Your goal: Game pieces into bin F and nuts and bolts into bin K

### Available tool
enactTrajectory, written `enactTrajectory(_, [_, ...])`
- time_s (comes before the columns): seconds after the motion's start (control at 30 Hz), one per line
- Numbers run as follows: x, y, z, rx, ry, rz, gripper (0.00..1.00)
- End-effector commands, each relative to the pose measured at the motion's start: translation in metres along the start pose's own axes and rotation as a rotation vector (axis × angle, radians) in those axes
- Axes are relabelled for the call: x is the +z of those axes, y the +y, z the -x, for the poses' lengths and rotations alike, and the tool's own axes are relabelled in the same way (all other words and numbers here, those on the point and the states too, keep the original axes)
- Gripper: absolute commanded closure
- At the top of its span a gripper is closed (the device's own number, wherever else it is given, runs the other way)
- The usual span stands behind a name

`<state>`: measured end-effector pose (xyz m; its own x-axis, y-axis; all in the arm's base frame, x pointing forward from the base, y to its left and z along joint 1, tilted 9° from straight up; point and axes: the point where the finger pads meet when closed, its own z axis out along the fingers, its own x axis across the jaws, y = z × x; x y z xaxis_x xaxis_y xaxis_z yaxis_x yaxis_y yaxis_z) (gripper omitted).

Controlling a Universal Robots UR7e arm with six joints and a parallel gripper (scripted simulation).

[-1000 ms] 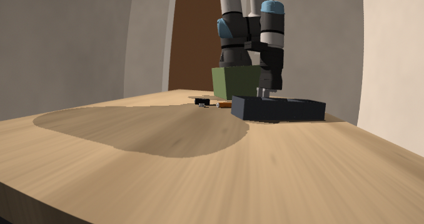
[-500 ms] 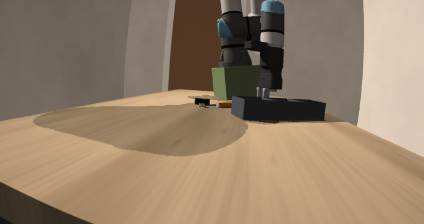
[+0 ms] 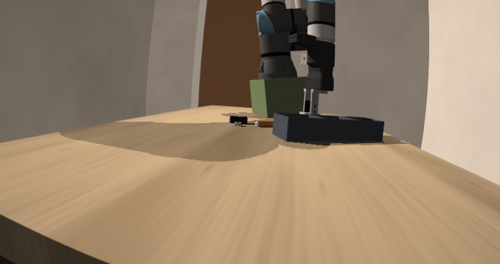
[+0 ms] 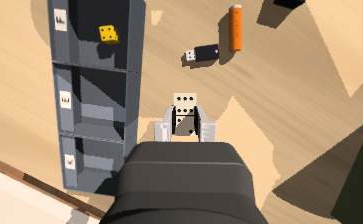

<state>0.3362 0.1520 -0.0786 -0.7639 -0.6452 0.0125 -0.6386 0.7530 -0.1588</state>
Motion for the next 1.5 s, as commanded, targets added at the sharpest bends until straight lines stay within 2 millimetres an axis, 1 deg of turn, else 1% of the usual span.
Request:
enactTrajectory(0.0, [-0.019,0.0,0.0,0.0,0.001,0.001,0.51])
enactTrajectory(0.07, [-0.019,0.0,0.0,0.0,0.001,0.001,0.51])
enactTrajectory(0.1, [-0.022,0.0,0.0,0.0,0.001,0.001,0.51])
enactTrajectory(0.67, [-0.022,0.0,0.0,0.0,0.001,0.001,0.51])
enactTrajectory(0.73, [-0.028,0.0,0.001,0.0,0.001,0.001,0.51])
enactTrajectory(0.87, [-0.028,0.0,0.001,0.0,0.001,0.001,0.51])
enactTrajectory(1.13, [-0.028,-0.035,0.033,0.0,0.001,0.001,0.51])
enactTrajectory(1.23, [-0.028,-0.037,0.034,0.0,0.001,0.001,0.51])
enactTrajectory(1.33, [-0.028,-0.05,0.047,0.143,0.001,0.001,0.51])
enactTrajectory(1.47, [-0.028,-0.067,0.063,0.143,0.001,0.001,0.51])
